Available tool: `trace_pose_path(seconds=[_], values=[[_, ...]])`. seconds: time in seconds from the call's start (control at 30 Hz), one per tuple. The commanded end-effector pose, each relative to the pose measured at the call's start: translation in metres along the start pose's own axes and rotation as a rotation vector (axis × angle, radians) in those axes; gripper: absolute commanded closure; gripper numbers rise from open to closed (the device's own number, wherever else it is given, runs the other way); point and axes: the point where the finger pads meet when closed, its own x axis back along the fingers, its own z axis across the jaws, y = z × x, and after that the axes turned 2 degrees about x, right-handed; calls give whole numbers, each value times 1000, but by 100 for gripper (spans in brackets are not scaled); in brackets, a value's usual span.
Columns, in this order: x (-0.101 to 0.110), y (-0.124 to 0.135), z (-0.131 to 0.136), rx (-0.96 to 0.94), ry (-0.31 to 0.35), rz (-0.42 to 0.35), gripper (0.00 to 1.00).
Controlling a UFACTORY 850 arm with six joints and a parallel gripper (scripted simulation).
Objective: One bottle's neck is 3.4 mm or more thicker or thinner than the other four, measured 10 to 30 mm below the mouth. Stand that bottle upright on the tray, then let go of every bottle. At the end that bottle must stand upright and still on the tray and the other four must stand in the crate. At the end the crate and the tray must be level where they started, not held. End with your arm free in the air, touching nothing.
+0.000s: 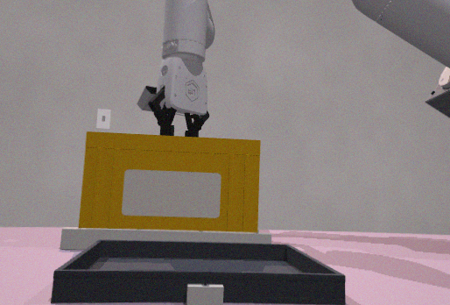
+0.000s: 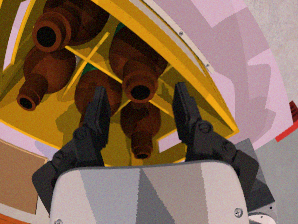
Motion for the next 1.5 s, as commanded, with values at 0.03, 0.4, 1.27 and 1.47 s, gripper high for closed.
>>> trace_pose_path(seconds=[0.03, 0.4, 1.27, 1.47], values=[[-6, 0, 0, 0, -1, 0, 35], [-17, 0, 0, 0, -1, 0, 35], [-26, 0, 0, 0, -1, 0, 35], [-26, 0, 0, 0, -1, 0, 35]])
